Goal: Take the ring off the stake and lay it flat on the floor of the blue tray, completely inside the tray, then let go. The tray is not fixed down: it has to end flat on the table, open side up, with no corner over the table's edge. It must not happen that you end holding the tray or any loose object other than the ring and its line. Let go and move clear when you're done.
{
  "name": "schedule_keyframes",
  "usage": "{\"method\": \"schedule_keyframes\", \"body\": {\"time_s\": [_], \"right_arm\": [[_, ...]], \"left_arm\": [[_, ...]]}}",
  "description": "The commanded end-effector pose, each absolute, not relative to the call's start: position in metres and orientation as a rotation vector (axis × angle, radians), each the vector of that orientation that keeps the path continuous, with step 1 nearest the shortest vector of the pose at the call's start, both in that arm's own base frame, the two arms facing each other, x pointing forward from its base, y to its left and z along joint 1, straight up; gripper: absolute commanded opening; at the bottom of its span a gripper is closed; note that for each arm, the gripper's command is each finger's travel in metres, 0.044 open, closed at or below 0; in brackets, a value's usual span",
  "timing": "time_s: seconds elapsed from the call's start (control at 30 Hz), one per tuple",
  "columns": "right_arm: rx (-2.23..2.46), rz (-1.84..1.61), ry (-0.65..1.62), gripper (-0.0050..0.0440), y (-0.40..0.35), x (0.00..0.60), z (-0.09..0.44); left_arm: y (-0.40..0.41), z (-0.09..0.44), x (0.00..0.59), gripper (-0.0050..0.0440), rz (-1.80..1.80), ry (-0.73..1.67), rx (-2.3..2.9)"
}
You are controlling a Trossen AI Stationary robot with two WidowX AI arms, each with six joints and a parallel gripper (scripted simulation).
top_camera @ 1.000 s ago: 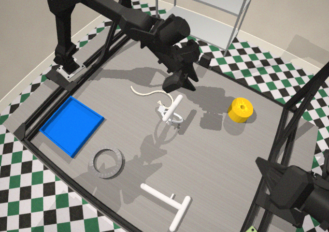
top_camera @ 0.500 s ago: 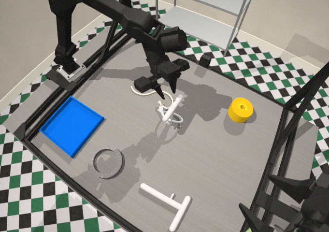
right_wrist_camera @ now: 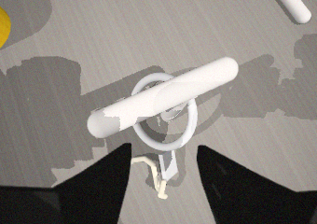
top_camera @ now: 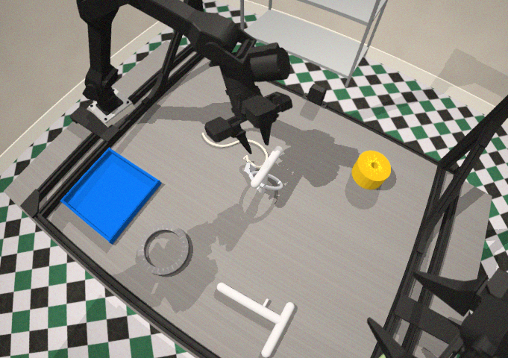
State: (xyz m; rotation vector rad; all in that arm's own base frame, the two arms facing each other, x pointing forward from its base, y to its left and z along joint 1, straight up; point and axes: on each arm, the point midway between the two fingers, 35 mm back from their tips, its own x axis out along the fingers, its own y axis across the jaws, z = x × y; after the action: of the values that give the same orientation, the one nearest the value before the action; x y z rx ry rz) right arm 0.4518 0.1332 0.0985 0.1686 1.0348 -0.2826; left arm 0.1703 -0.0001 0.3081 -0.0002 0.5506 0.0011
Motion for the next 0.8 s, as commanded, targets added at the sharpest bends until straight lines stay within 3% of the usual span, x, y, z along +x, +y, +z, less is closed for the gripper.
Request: {"method": "schedule_keyframes", "body": {"time_s": [0.0, 0.33, 0.77], "right_arm": [[0.167, -0.290, 1.038, 0.0200, 0.133, 0.451, 0.095], [0.167, -0.290, 1.038, 0.0200, 0.131, 0.417, 0.035], [0.167, -0.290, 1.038, 0.0200, 0.131, 0.419, 0.029]], "left_arm": [[0.000, 0.307, 0.170, 0.0400, 0.000, 0.554, 0.000], [0.000, 0.307, 0.170, 0.0400, 0.000, 0.554, 0.000], [0.000, 0.307, 0.170, 0.0400, 0.000, 0.554, 0.000]]}}
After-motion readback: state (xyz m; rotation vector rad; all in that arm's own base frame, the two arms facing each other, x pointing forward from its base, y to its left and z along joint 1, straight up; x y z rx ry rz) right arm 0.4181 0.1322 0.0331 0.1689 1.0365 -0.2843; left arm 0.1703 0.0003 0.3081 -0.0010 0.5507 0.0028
